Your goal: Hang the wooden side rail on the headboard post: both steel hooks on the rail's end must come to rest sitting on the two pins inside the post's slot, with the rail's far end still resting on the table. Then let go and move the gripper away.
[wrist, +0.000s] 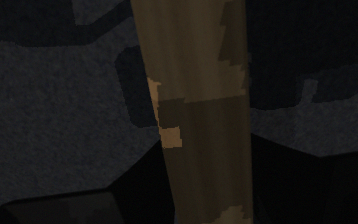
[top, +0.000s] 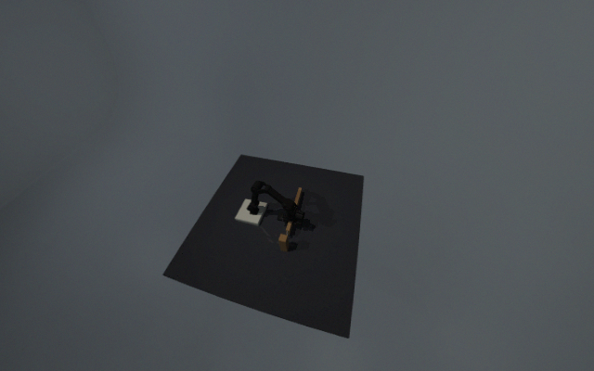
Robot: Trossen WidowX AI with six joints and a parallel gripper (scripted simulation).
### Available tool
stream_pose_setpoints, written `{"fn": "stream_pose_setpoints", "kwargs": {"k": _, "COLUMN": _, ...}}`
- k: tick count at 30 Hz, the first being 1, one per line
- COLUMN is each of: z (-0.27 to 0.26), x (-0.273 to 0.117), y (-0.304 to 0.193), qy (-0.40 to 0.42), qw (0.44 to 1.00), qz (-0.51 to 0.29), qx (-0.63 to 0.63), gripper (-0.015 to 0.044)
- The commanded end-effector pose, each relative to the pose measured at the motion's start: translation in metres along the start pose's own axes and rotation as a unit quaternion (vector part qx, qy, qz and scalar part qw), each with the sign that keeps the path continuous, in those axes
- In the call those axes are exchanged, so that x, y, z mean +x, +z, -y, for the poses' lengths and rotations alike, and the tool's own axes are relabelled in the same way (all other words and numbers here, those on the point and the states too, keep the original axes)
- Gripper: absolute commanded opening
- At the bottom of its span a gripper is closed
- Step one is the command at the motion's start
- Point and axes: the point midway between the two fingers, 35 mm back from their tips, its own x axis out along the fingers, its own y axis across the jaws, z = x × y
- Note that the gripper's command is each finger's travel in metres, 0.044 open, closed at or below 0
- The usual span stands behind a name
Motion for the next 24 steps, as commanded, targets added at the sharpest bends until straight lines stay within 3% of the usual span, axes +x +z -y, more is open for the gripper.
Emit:
{"fn": "stream_pose_setpoints", "kwargs": {"k": 1, "z": 0.0036, "x": -0.0069, "y": -0.0002, "qy": -0.010, "qw": 1.000, "qz": 0.000, "qx": -0.001, "gripper": 0.0000}}
{"fn": "stream_pose_setpoints", "kwargs": {"k": 24, "z": 0.0056, "x": -0.0054, "y": -0.0023, "qy": -0.010, "qw": 1.000, "qz": 0.000, "qx": -0.001, "gripper": 0.0000}}
